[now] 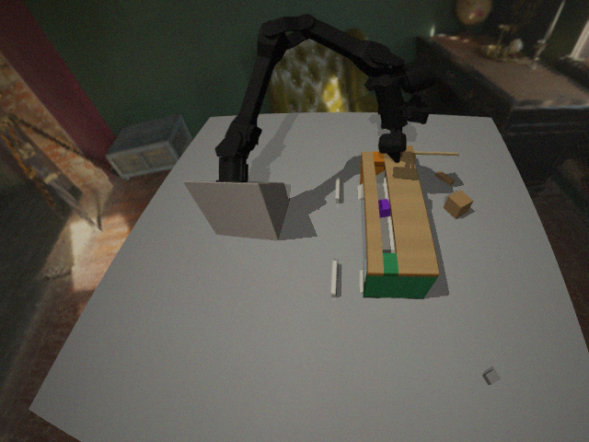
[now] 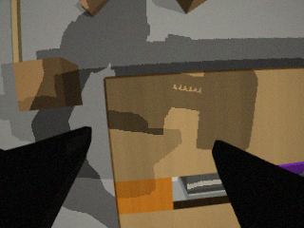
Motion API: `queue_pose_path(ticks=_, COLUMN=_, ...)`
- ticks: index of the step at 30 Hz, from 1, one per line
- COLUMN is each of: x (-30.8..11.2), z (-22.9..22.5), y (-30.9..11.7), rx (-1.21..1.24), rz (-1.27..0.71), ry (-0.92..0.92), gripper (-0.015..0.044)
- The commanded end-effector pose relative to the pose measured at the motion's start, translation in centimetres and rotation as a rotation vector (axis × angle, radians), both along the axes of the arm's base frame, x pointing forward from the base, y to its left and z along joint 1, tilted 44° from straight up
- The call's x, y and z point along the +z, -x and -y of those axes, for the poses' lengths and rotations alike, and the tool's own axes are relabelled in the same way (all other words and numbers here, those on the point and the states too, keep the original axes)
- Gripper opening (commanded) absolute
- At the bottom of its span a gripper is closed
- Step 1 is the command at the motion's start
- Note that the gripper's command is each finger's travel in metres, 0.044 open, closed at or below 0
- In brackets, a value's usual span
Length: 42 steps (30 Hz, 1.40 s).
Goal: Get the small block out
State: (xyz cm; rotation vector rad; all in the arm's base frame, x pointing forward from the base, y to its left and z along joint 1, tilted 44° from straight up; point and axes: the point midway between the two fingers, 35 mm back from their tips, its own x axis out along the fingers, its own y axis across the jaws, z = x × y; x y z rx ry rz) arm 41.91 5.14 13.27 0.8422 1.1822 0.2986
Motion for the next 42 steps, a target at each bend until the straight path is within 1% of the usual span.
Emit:
queue_pose_path(ticks=1, x=-4.6, z=4.3, y=1.5, rx=-0.151, rz=-0.278, ry=-0.106, gripper=0.0400)
queue_pose_path(ticks=6, x=-9.6, z=8.8, y=5.1, rx=-0.365, rz=-0.673, ry=-0.314, gripper=0.0400)
queue_pose_path(ticks=8, x=-11.0, z=10.2, y=6.7, rx=-0.448, rz=-0.826, ry=-0.413, gripper=0.0400)
queue_pose_path(ticks=11, x=-12.9, z=12.4, y=9.4, rx=-0.595, rz=-1.091, ry=-0.612, gripper=0.0400)
queue_pose_path(ticks=12, x=-13.2, z=12.7, y=9.9, rx=-0.620, rz=-1.138, ry=-0.650, gripper=0.0400)
queue_pose_path(ticks=25, x=-13.4, z=12.8, y=10.0, rx=-0.629, rz=-1.154, ry=-0.663, gripper=0.0400)
queue_pose_path(ticks=42, x=-15.6, z=11.2, y=9.4, rx=-0.631, rz=-1.153, ry=-0.662, gripper=0.0400)
